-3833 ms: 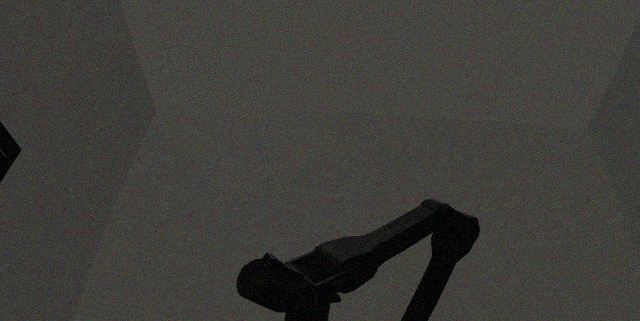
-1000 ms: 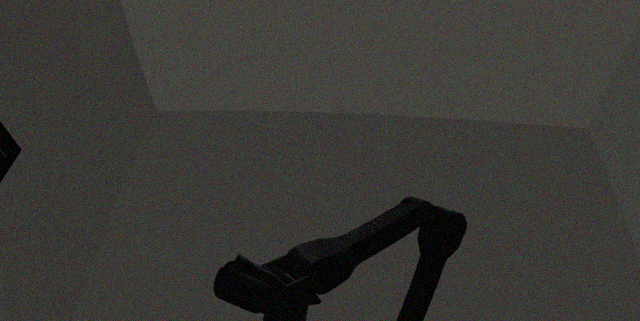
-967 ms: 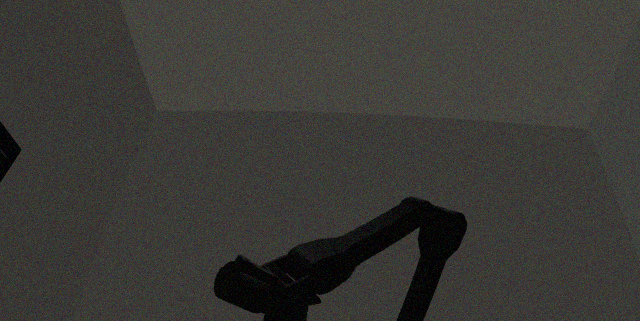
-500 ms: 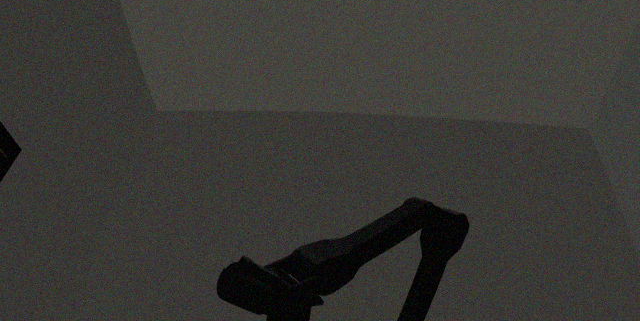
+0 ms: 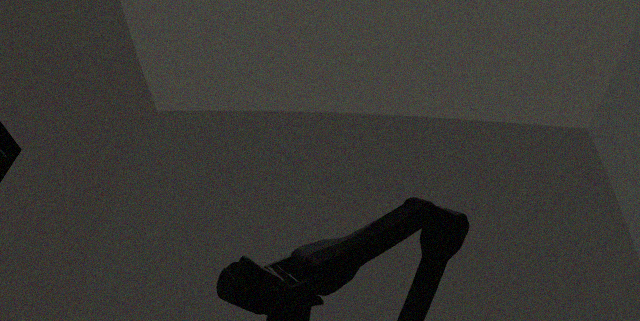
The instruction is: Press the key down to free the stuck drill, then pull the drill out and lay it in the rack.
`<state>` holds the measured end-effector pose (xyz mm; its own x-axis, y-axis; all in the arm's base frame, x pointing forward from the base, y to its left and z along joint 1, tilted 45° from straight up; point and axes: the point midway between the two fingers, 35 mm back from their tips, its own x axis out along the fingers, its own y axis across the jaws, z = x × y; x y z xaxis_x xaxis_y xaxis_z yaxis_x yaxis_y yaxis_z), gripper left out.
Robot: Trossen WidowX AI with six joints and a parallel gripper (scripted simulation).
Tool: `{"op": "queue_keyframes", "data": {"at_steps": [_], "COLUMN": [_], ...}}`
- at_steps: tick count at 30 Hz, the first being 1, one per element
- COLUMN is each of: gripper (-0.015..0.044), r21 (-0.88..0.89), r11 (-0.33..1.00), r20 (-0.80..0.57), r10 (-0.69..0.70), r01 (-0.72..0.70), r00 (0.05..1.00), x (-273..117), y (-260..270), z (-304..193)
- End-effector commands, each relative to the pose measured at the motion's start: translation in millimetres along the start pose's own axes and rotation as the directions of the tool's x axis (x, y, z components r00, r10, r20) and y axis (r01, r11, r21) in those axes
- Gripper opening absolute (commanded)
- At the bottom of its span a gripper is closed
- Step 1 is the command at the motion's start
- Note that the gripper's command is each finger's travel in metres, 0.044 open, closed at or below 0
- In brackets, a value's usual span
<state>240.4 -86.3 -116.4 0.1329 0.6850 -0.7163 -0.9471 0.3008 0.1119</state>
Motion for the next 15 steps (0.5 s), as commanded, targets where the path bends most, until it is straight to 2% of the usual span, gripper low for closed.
{"op": "queue_keyframes", "data": {"at_steps": [1, 15], "gripper": [0.0, 0.0], "r21": [0.0, 0.004], "r11": [1.0, 1.0], "r20": [0.0, 0.005], "r10": [0.0, -0.001], "r01": [0.0, 0.001], "r00": [1.0, 1.0], "x": [-0.1, -3.1], "y": [-0.2, 1.1], "z": [-0.2, 0.1]}}
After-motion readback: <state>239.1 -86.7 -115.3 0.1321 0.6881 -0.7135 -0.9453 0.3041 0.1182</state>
